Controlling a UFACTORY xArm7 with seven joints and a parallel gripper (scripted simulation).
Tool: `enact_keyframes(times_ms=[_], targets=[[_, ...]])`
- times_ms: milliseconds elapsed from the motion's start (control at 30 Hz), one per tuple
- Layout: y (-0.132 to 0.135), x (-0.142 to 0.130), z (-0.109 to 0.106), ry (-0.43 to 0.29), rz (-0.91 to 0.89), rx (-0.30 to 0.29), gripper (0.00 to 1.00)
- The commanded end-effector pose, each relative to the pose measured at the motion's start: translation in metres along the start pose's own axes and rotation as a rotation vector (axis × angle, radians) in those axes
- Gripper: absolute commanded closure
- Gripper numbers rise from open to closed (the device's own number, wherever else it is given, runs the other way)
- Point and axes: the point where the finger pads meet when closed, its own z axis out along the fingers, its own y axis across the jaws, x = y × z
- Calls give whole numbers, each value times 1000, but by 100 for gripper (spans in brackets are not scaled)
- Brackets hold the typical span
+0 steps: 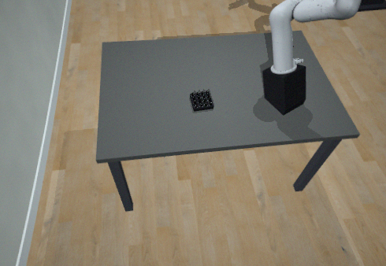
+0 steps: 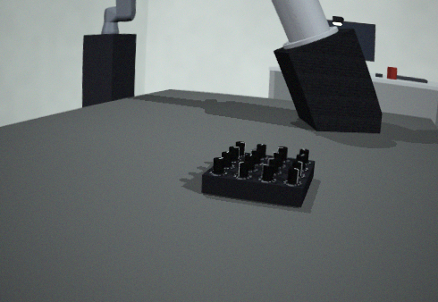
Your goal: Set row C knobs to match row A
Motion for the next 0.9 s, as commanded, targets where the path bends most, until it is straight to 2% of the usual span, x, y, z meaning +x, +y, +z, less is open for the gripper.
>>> enact_keyframes(times_ms=[0,333,367,833,867], targets=[[17,-24,31,-40,-85,-60,0],[19,-26,35,-45,-94,-67,0],[41,-50,64,-90,-174,-127,0],[43,-52,67,-94,-181,-133,0],[69,-75,94,-144,-258,-192,0]])
